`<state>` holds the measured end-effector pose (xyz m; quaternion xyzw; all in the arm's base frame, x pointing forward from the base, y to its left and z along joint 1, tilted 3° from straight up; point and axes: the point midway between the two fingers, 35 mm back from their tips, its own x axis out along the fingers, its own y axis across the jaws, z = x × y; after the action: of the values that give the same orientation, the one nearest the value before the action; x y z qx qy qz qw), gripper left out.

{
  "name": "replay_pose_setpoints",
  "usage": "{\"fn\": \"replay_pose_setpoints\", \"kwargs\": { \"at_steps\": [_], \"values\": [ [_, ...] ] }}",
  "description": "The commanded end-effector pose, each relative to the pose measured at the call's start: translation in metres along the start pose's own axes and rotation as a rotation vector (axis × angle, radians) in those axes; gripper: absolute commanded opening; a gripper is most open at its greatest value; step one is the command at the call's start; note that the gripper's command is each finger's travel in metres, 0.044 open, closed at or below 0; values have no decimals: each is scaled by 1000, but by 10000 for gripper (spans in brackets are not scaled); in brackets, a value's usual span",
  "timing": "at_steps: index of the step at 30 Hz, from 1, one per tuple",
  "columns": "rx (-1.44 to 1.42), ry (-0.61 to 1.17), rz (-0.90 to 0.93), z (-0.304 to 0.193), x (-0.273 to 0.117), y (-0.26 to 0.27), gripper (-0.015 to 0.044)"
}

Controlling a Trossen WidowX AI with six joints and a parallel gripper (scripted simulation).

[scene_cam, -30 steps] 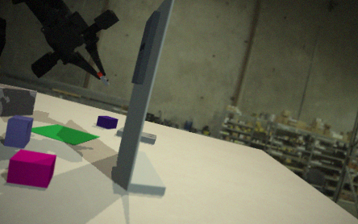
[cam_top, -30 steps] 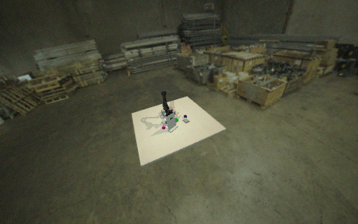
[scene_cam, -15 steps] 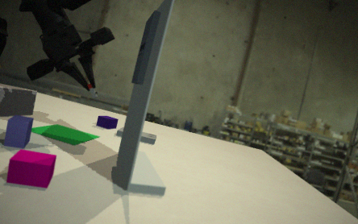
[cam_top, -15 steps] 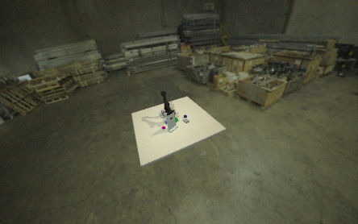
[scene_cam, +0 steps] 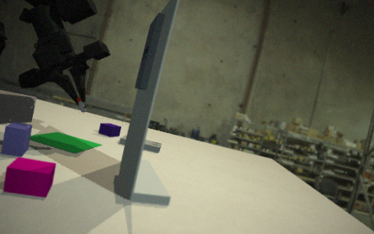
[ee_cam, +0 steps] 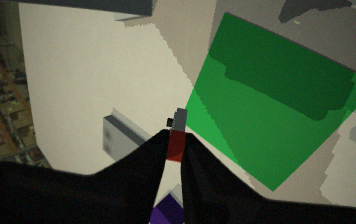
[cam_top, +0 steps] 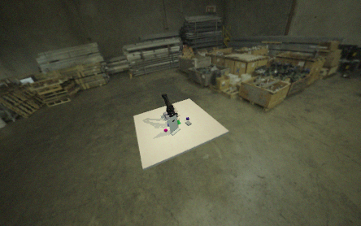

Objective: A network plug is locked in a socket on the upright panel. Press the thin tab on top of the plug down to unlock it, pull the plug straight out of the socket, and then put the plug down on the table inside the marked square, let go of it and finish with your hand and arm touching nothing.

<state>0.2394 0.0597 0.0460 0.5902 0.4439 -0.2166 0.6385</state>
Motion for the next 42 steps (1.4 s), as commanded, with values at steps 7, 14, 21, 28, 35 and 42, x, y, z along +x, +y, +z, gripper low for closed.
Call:
{"fn": "replay_pose_setpoints", "kwargs": {
  "at_steps": [7, 14, 21, 28, 35, 42],
  "values": [
    [12, -88, -14, -3, -1, -14, 0],
    [12, -88, -14, -2, 5, -17, 0],
    [12, -88, -14, -1, 12, -20, 0],
    [12, -88, -14, -1, 19, -24, 0],
    [12, -88, -14, 0, 25, -28, 0],
    [12, -88, -14, 0, 31, -32, 0]
  ]
}}
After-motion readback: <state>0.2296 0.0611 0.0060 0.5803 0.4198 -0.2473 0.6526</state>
